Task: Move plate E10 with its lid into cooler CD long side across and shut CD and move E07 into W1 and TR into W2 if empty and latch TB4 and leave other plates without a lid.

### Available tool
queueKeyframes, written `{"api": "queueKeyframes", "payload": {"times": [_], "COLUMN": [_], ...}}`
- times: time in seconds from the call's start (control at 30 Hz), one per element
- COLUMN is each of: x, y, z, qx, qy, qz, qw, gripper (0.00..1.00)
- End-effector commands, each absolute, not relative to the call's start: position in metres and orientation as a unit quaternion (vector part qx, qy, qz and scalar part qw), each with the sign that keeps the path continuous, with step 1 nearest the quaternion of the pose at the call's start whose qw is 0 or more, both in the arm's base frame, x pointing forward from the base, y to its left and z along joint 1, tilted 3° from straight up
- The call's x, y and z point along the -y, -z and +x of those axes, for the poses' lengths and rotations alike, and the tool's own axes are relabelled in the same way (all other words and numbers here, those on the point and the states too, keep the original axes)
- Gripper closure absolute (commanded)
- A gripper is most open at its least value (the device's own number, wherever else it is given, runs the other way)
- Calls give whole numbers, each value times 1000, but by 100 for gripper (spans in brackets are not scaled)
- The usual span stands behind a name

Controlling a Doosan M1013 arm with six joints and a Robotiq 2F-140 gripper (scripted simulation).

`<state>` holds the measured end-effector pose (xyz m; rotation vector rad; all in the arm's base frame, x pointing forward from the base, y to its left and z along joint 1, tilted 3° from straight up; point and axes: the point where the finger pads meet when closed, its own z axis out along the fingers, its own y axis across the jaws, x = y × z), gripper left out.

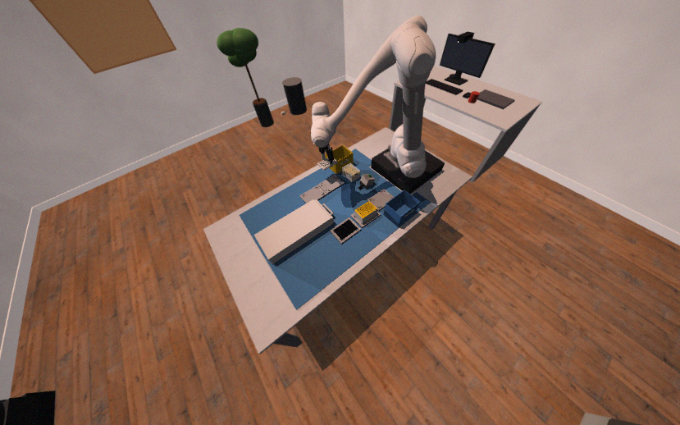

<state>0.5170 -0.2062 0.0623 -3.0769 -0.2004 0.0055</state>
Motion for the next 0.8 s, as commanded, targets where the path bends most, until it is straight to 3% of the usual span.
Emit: {"api": "queueKeyframes", "payload": {"times": [0.0, 0.77], "x": [210, 234], "y": [-62, -61], "z": [510, 463], "qx": [65, 65], "qy": [-2, -2], "qz": [-997, -997], "qw": [29, 29], "gripper": [100, 100]}}
